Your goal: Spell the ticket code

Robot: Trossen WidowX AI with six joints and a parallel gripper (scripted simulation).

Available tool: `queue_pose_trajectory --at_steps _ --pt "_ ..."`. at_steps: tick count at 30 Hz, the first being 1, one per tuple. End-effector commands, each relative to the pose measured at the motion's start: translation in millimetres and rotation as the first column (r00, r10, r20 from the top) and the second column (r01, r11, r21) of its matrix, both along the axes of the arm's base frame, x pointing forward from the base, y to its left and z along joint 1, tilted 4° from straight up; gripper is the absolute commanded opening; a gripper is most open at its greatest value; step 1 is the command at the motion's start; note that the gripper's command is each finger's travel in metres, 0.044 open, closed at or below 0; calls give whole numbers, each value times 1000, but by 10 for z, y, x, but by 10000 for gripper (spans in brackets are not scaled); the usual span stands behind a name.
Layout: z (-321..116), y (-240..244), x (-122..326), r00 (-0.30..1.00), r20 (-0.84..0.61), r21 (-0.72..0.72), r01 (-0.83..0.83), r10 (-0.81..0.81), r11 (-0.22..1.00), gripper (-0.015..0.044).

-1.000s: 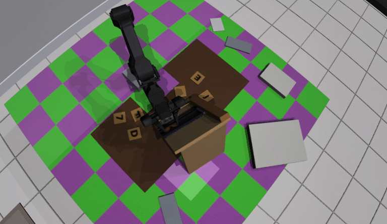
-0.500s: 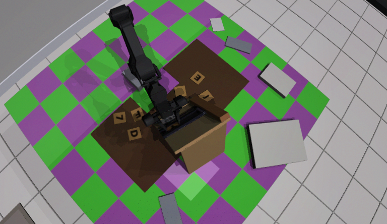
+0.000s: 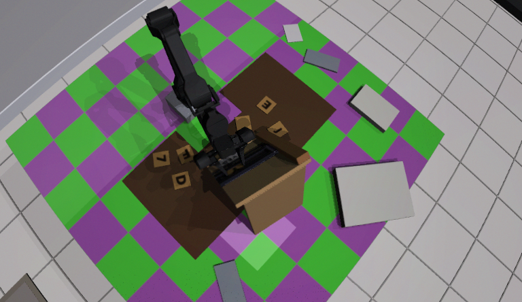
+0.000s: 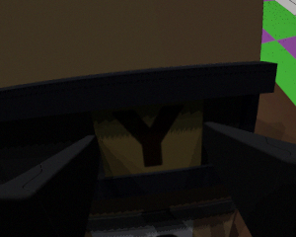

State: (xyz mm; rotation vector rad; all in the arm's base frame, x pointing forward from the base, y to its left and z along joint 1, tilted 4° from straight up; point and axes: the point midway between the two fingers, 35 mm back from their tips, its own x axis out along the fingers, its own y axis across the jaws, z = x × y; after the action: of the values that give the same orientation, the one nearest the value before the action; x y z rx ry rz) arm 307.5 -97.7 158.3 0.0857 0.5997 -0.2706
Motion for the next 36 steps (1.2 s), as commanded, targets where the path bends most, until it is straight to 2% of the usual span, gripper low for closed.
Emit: queue_pose_trajectory --at_steps 1,36 --pt "-3 21 4 1000 0 1 4 -4 1000 0" --pt "-3 182 51 1000 1 2 4 -4 1000 0"
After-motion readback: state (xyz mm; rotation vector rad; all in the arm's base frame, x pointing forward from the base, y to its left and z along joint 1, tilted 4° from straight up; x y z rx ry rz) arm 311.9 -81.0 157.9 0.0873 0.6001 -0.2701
